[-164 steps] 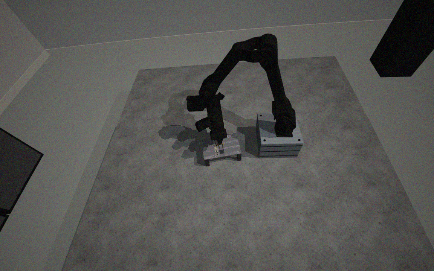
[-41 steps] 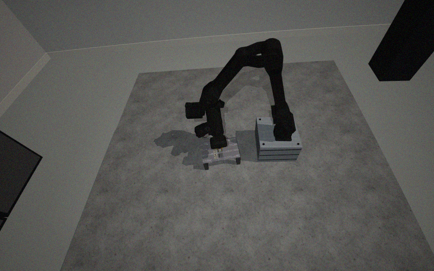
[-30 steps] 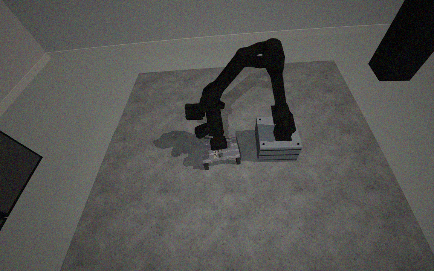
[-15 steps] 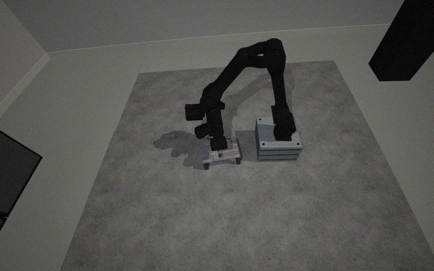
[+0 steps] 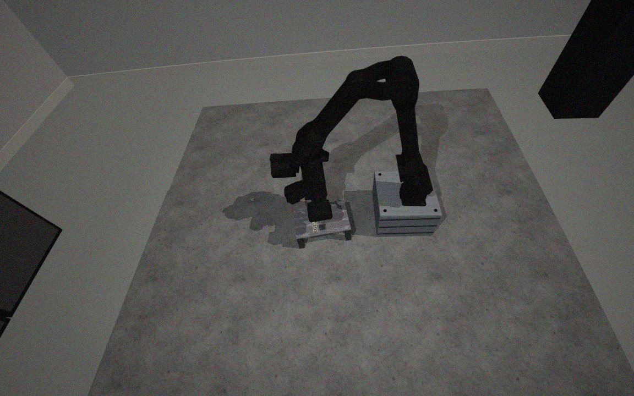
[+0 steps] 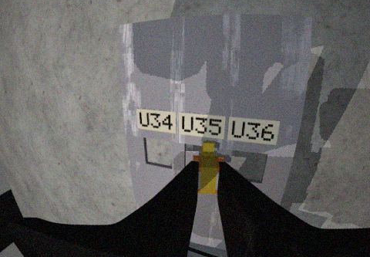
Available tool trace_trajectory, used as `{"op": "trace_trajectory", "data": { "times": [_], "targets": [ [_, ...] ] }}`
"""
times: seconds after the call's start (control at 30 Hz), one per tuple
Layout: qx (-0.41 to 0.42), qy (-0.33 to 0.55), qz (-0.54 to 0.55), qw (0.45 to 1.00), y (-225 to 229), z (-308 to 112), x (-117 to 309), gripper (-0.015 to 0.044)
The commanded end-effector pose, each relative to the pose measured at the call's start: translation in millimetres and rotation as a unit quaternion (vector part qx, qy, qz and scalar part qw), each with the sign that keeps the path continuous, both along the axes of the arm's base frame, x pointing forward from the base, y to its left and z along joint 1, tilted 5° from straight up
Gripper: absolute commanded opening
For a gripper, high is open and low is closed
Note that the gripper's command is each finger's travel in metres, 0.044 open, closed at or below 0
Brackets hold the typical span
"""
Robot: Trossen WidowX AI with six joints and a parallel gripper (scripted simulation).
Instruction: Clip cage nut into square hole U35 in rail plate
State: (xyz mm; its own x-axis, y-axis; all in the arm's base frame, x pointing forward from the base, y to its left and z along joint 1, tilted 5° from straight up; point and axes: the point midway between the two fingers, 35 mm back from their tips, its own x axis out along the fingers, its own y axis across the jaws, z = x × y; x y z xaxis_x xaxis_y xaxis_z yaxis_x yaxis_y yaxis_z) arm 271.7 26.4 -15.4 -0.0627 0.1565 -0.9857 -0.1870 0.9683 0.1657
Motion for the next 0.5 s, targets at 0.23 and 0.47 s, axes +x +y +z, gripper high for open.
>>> {"op": "trace_trajectory", "data": {
  "times": [0.23,0.47],
  "targets": [
    [-0.012,-0.004,-0.001,1.0,1.0,0.4,0.3,0.0025],
    [-0.018,-0.005,0.0,1.0,1.8,0.5,0.3,0.0025]
  ]
}}
